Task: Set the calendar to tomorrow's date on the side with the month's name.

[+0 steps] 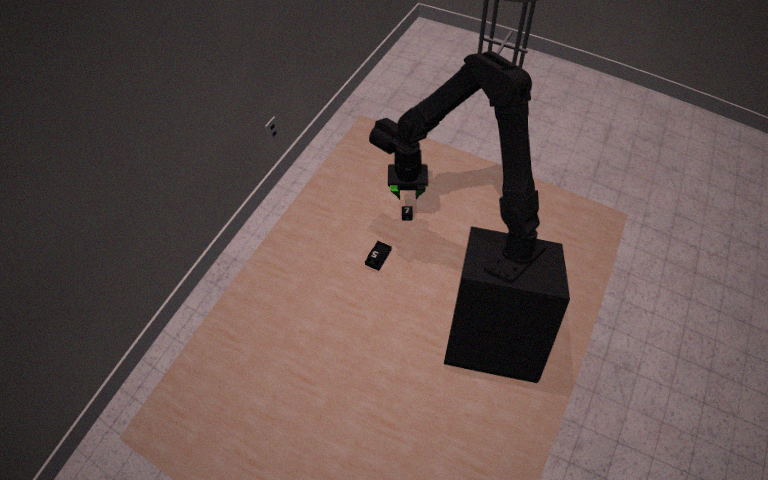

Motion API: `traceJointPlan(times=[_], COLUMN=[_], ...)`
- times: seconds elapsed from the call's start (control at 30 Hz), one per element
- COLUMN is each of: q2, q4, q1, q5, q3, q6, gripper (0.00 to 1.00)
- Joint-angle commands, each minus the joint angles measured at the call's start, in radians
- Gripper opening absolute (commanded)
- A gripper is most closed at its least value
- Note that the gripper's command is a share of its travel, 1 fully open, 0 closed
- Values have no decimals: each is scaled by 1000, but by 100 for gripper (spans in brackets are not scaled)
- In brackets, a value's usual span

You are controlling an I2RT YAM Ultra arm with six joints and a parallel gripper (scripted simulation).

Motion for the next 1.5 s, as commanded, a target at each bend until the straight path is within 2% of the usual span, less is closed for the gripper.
traceJointPlan(times=[0.0,0.87,1.47], q2=[-9,-7,33], q4=[0,4,67], q1=[10,9,-12], q5=[5,4,0], q3=[4,3,-10], q6=[0,-1,-23], gripper=[45,45,45])
